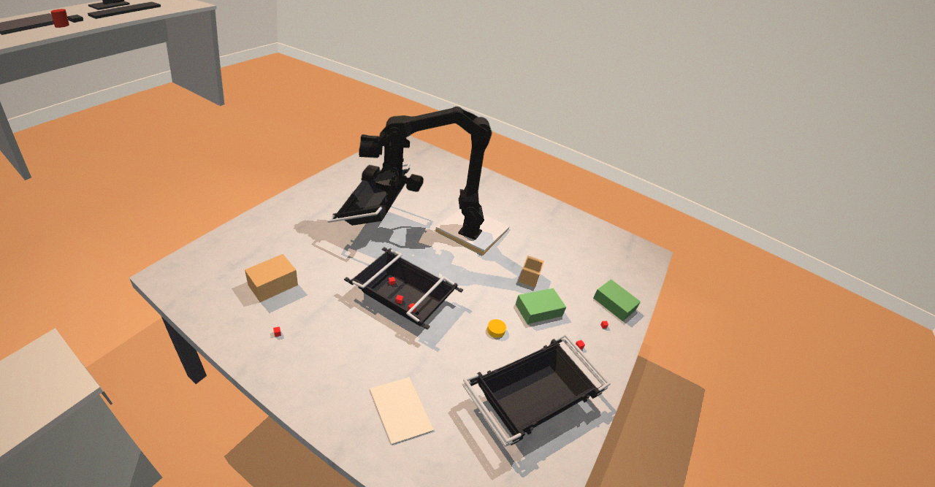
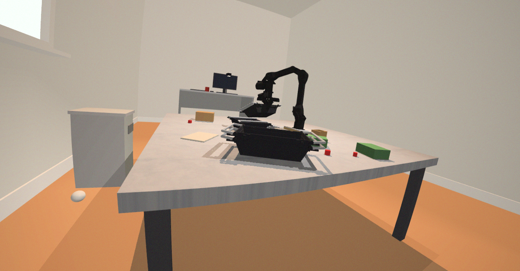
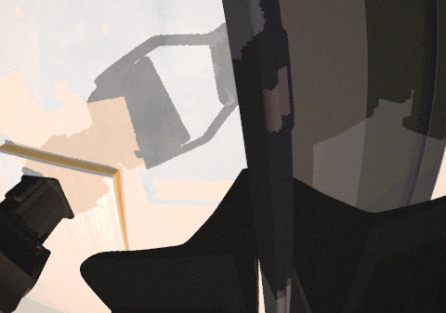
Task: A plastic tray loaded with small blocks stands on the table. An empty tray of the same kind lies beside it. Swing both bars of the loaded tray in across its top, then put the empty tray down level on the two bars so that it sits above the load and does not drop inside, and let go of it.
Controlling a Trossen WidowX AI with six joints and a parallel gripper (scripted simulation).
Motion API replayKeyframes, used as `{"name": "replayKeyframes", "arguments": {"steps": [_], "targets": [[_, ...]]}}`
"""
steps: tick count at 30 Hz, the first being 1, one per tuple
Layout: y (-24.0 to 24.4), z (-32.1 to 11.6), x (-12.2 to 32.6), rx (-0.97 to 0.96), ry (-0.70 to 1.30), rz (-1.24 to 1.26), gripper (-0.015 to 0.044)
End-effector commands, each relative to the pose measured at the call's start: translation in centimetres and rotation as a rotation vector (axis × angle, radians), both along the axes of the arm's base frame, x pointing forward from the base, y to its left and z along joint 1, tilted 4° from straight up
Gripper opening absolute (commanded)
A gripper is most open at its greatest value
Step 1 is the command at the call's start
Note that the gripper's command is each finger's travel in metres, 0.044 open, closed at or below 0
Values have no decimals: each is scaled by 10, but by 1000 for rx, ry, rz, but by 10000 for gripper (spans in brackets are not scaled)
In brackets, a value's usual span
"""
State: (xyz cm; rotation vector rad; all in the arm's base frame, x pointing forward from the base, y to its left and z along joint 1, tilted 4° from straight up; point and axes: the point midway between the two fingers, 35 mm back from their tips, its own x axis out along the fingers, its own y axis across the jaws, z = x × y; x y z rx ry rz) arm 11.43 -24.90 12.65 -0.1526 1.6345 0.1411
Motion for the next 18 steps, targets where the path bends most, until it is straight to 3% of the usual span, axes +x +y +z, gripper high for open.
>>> {"name": "replayKeyframes", "arguments": {"steps": [1,18], "targets": [[-10,15,5,-23,-12,-5,0],[-40,59,21,-29,-15,-3,0]]}}
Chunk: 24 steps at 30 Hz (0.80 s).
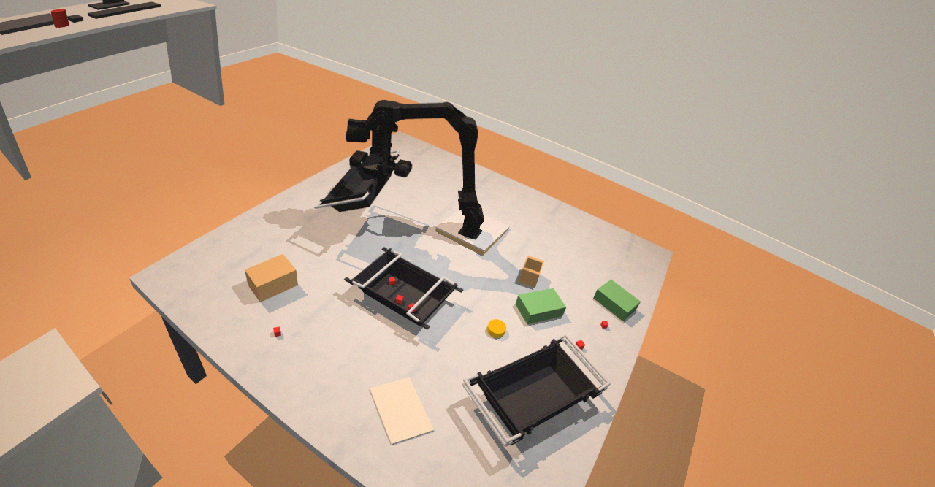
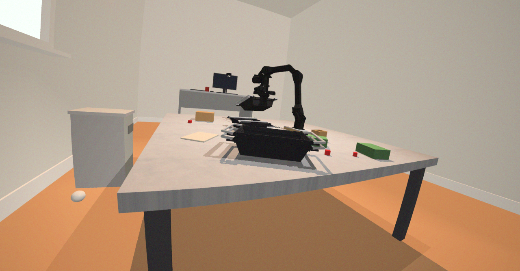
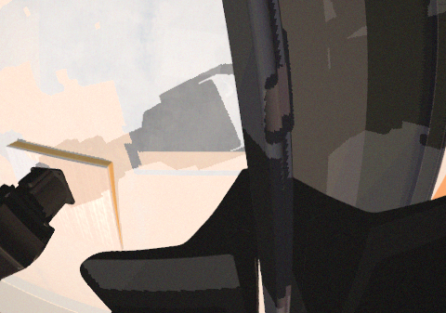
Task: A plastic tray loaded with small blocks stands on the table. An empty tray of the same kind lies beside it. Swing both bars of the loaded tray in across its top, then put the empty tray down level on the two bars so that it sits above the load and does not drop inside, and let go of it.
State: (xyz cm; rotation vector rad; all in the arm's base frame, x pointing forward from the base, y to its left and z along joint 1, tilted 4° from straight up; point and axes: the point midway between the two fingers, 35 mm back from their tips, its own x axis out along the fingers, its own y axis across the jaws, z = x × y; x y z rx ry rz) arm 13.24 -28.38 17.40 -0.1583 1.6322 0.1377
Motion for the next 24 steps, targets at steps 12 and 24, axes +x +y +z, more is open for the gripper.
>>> {"name": "replayKeyframes", "arguments": {"steps": [12,24], "targets": [[-17,32,9,-26,-13,-4,0],[-17,32,9,-26,-13,-4,0]]}}
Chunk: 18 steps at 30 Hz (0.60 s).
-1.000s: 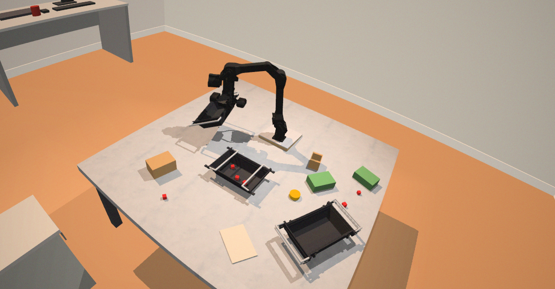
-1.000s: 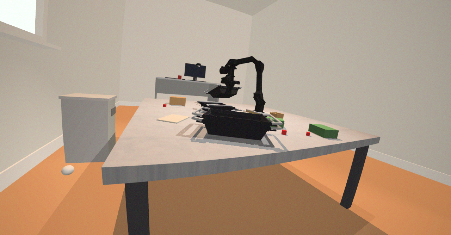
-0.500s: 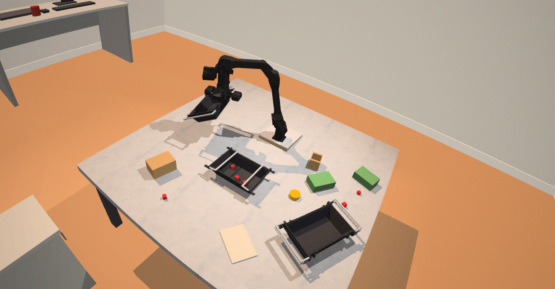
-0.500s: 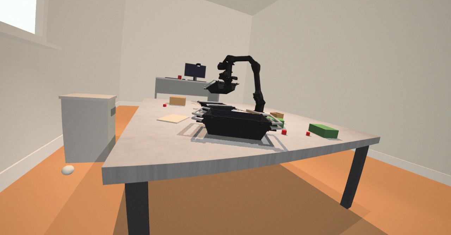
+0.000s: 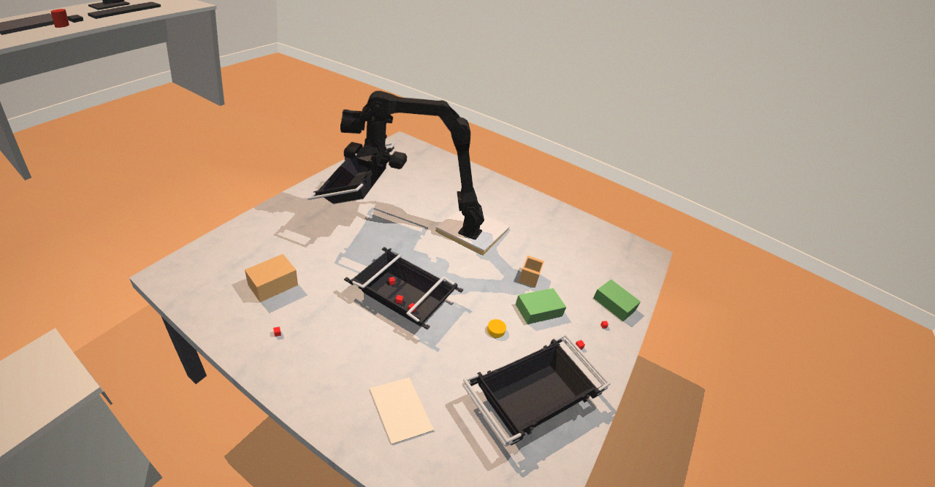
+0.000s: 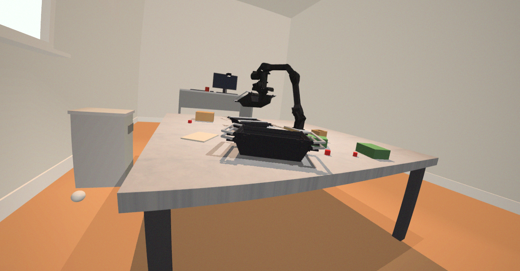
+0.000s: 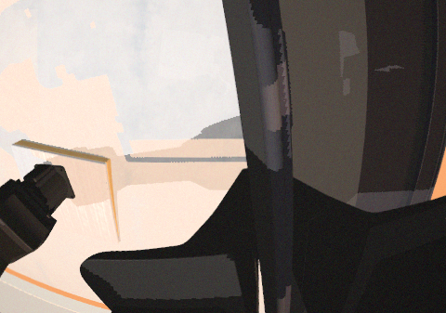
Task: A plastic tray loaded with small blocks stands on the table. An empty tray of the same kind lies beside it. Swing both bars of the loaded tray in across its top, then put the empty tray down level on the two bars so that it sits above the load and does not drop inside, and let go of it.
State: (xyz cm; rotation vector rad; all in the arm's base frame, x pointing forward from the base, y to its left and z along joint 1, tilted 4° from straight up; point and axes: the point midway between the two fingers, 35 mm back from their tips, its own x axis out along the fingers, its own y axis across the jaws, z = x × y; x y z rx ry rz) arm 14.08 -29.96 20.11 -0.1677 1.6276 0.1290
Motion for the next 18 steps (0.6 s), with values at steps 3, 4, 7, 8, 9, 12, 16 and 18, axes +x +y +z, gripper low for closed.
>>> {"name": "replayKeyframes", "arguments": {"steps": [3,4,7,8,9,12,16,18], "targets": [[-1,4,1,-15,-7,-5,0],[-1,4,1,-15,-7,-5,0],[-1,4,1,-15,-7,-5,0],[-1,4,1,-15,-7,-5,0],[-1,4,1,-15,-7,-5,0],[0,4,3,-14,-8,5,0],[6,4,17,-10,-8,64,0],[10,3,24,-8,-9,95,0]]}}
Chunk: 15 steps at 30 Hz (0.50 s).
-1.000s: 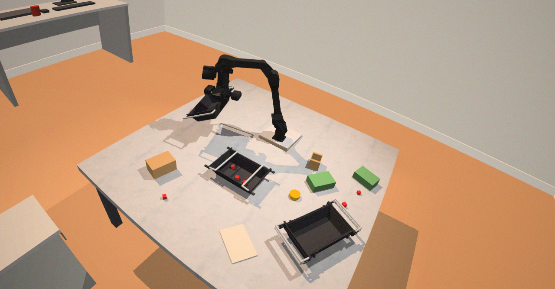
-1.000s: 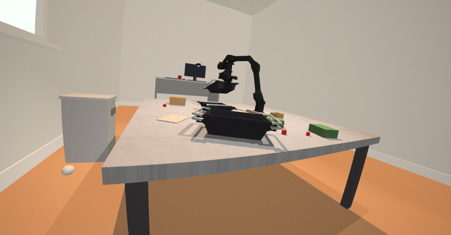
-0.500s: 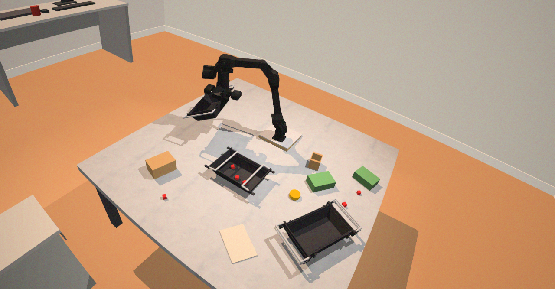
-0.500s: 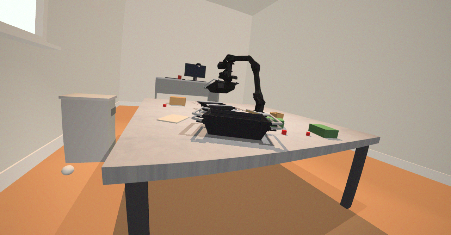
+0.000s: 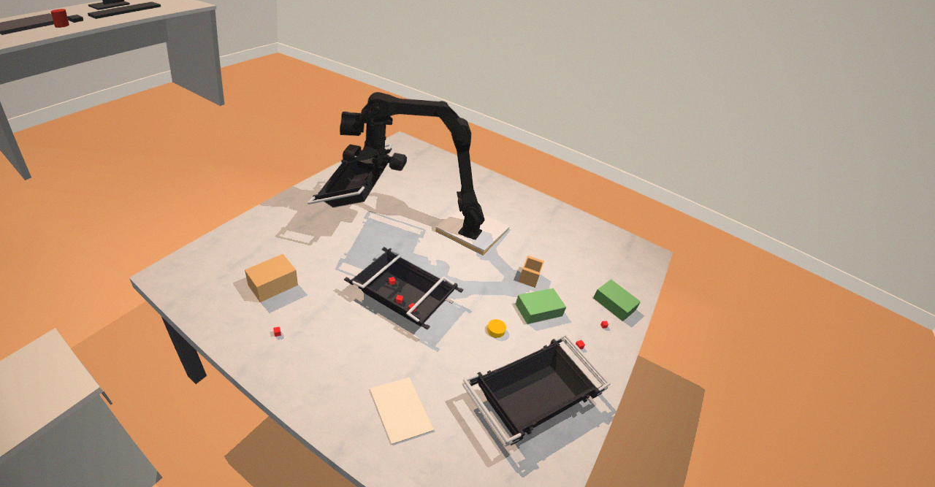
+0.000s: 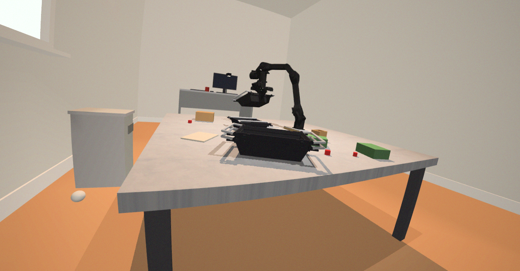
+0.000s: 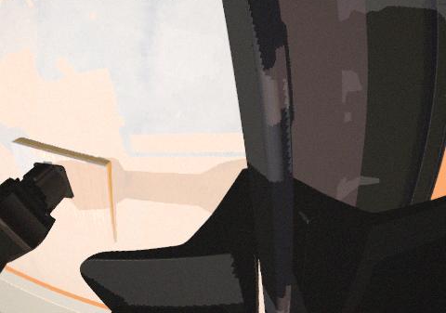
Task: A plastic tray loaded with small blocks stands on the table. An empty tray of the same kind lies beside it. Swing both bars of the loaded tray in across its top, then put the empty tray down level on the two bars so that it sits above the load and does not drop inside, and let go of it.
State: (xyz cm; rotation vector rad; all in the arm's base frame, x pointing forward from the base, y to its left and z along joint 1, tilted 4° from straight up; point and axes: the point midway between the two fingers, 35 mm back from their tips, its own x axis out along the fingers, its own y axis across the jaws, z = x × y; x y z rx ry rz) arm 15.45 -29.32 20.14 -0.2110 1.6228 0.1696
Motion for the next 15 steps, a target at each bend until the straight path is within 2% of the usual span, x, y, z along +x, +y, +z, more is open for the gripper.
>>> {"name": "replayKeyframes", "arguments": {"steps": [1,15], "targets": [[6,3,14,-7,-8,57,0],[37,0,61,7,-9,272,0]]}}
